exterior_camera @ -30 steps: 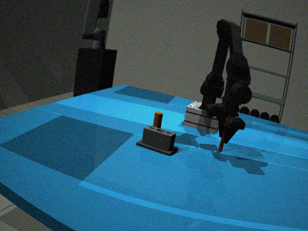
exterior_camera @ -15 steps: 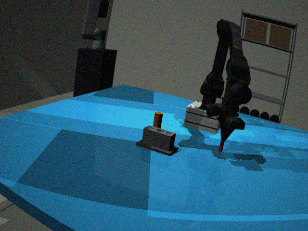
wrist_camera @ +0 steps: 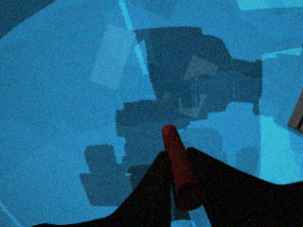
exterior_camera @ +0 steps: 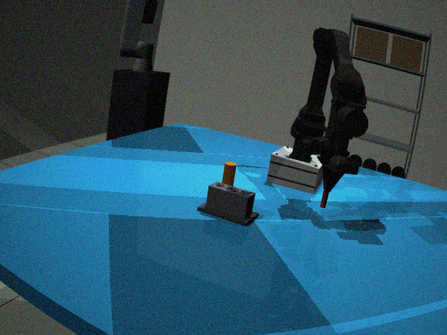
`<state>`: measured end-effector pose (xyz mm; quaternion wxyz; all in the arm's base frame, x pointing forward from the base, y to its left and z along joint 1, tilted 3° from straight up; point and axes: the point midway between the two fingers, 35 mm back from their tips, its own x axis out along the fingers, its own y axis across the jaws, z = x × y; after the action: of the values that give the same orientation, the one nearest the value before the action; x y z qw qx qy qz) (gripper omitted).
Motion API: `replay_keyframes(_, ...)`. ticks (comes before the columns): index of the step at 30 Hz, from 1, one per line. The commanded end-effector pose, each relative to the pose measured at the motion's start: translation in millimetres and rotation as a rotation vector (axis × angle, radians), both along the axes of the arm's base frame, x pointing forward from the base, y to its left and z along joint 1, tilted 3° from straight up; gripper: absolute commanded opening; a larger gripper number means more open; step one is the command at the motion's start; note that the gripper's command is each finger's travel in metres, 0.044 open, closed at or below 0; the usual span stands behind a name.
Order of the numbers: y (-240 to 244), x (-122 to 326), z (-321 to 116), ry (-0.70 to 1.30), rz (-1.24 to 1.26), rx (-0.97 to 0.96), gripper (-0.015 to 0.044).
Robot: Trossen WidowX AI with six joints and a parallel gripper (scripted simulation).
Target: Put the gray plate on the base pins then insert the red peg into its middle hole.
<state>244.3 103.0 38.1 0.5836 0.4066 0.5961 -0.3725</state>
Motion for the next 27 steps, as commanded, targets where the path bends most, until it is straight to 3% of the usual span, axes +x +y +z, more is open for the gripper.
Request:
replay_keyframes(1,1,2,13,-0.005,0.004,0.004,0.0)
replay_keyframes(12,-1,3,47,-0.005,0.004,0.004,0.0)
replay_keyframes(27,-27,28,40,-0.005,0.001,-0.003,0.0)
